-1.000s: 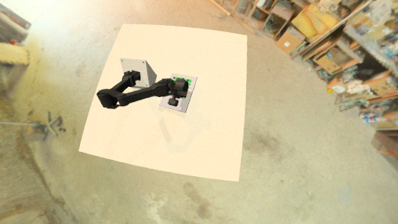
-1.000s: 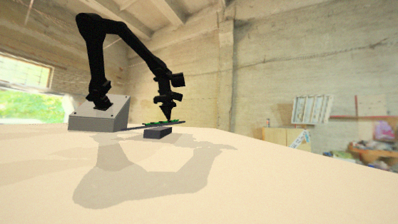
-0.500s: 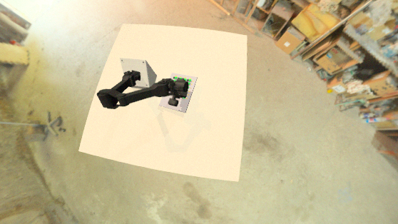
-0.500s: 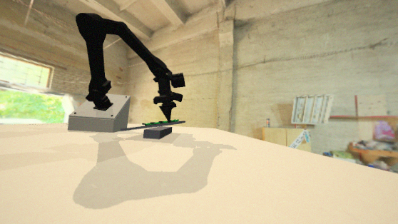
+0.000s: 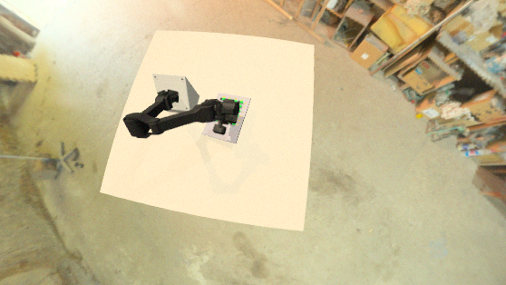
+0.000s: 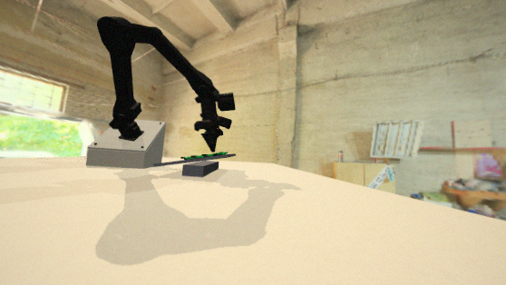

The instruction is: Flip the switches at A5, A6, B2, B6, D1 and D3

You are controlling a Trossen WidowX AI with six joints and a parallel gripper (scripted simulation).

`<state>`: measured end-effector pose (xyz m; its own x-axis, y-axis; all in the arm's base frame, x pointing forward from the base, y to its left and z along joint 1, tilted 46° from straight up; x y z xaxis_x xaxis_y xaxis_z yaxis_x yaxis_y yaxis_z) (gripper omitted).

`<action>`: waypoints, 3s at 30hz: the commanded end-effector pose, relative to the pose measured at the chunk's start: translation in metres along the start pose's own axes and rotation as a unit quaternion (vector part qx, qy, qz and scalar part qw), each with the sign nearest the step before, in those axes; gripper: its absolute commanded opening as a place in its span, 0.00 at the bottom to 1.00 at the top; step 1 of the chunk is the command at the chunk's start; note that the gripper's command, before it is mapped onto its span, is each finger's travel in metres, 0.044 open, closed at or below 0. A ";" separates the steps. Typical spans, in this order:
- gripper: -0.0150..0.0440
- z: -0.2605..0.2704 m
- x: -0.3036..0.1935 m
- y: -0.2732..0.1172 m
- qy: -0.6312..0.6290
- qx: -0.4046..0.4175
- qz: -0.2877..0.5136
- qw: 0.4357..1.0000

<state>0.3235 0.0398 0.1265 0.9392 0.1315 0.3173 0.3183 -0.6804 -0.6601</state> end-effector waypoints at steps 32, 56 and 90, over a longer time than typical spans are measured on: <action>0.25 0.111 -0.022 -0.023 0.004 0.004 0.014 1.000; 0.25 0.111 -0.022 0.001 0.004 0.004 0.013 1.000; 0.25 0.111 -0.022 0.004 0.004 0.003 0.013 1.000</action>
<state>0.3179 0.1150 0.0416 0.9468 0.1030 0.3051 0.2916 -0.6759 -0.6768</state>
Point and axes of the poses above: the point midway between the two fingers, 35 mm back from their tips, its own y axis out along the fingers, its own z axis across the jaws, x = y × z, the point moved 9 cm from there along -y, back along the fingers, and after that the axes turned 5 degrees about y, right-handed, at the moved point
